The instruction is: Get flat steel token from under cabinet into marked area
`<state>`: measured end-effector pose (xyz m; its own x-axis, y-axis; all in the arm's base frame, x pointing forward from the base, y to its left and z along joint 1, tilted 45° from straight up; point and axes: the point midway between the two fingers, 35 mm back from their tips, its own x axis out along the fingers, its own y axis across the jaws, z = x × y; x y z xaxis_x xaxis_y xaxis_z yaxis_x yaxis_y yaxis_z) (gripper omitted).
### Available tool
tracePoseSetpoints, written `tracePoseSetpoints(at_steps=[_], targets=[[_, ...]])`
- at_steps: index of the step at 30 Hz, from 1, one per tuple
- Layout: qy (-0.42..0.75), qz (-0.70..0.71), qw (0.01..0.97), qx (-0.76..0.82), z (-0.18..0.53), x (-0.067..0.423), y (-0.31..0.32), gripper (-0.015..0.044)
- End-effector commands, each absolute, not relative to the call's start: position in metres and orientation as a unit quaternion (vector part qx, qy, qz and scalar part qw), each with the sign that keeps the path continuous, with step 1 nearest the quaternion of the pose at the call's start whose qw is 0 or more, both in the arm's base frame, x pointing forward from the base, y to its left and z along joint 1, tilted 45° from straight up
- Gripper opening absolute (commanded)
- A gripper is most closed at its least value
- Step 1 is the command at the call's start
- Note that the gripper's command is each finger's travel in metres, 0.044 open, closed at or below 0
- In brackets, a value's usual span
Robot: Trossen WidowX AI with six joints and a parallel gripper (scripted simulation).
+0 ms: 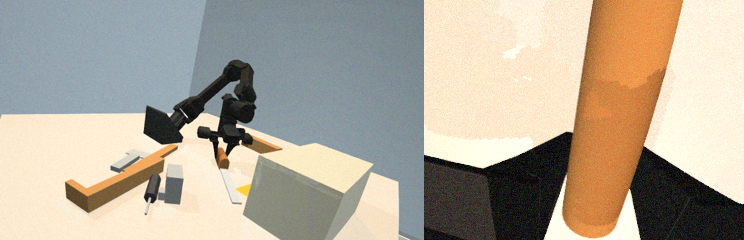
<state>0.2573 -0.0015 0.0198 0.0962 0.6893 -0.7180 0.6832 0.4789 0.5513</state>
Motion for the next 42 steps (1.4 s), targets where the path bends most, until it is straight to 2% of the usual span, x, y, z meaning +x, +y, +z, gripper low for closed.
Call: tracePoseSetpoints(at_steps=[1, 42], targets=[[0.67, 0.003, 0.538, 0.512, 0.024, 0.258, 0.001, 0.0], [0.67, 0.004, 0.537, 0.512, 0.06, 0.26, 0.038, 0.0]])
